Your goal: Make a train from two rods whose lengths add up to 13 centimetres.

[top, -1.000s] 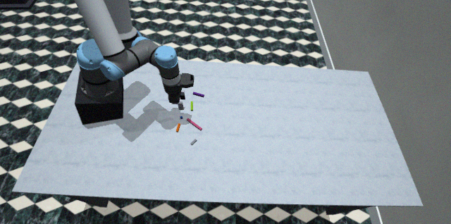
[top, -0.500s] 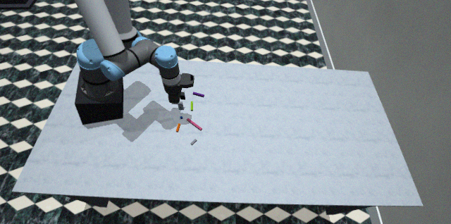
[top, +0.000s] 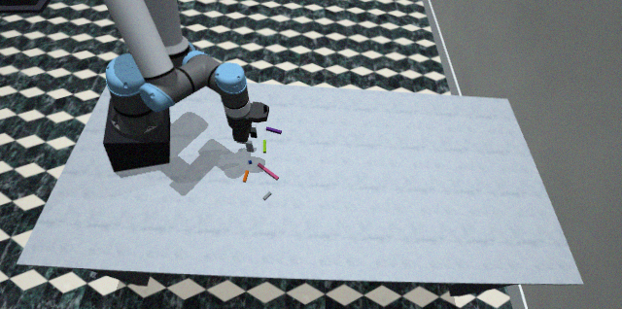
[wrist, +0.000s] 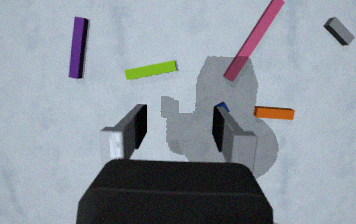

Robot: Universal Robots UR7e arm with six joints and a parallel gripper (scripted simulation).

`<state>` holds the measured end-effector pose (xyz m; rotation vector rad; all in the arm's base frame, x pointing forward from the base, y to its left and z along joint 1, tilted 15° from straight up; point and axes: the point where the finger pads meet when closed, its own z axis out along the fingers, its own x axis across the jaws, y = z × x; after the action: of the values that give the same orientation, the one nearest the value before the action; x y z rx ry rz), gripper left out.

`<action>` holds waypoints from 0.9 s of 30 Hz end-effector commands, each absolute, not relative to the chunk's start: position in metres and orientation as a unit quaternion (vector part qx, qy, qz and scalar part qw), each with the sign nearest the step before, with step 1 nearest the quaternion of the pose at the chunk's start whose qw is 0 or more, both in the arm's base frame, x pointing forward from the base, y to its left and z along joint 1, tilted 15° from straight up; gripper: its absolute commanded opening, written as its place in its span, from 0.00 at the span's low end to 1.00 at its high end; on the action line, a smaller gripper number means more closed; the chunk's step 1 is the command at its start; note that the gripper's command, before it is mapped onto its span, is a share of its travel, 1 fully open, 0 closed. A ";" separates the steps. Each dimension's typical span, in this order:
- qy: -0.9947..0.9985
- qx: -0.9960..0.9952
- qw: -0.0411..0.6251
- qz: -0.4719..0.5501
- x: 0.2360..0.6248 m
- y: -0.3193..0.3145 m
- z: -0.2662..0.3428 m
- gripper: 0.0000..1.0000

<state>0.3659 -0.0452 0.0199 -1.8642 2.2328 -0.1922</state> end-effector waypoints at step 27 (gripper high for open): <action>0.906 -0.402 0.126 -0.032 0.383 -0.053 0.026 1.00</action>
<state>0.3801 -0.0516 0.0251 -1.2886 2.5881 -0.1080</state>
